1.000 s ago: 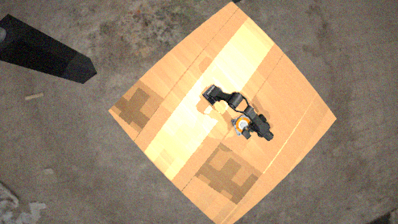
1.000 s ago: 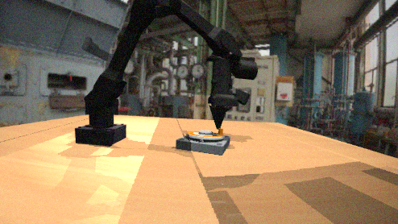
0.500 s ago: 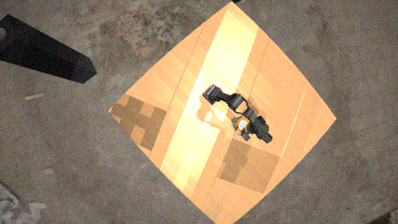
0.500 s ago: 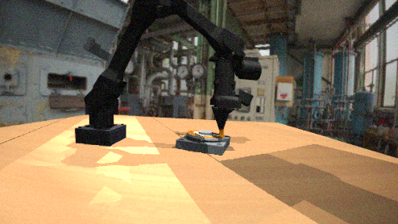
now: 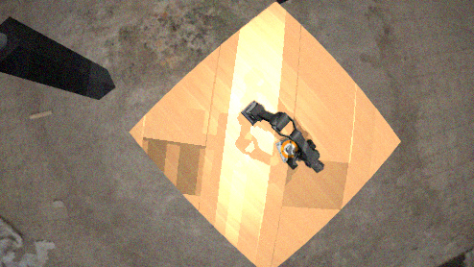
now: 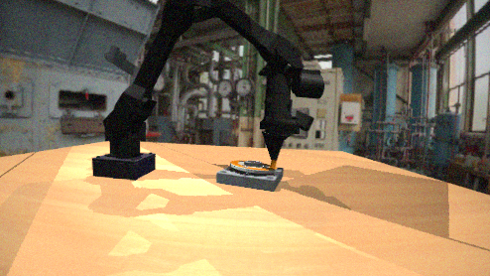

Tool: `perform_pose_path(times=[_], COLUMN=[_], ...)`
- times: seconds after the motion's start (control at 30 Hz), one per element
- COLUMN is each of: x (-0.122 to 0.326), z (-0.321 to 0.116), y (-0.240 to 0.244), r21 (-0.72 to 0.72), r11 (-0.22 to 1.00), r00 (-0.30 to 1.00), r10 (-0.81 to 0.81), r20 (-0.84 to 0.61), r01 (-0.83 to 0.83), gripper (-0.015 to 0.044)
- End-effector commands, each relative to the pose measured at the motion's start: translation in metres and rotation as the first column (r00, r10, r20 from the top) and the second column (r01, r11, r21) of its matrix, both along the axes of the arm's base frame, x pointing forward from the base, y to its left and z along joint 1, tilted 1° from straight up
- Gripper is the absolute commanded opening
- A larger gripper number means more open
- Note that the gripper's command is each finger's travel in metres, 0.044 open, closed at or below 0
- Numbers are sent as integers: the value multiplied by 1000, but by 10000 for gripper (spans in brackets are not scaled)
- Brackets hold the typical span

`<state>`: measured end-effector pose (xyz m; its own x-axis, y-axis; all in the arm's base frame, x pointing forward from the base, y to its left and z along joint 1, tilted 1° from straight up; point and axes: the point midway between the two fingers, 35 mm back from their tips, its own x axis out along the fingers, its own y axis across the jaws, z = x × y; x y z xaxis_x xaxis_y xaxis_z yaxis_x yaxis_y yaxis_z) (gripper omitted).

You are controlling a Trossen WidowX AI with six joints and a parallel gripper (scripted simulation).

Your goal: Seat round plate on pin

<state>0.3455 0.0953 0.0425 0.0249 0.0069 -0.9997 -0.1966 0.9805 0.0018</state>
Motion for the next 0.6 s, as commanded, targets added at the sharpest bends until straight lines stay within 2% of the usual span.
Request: perform_pose_path(times=[0.0, 0.57], x=[3, 7], z=[0, 1], y=[-6, -20], r21=[-9, -10], r11=[1000, 1000], r00=[1000, 1000], r10=[-5, -5], r20=[9, 9], r01=[5, 5], gripper=[0, 0])
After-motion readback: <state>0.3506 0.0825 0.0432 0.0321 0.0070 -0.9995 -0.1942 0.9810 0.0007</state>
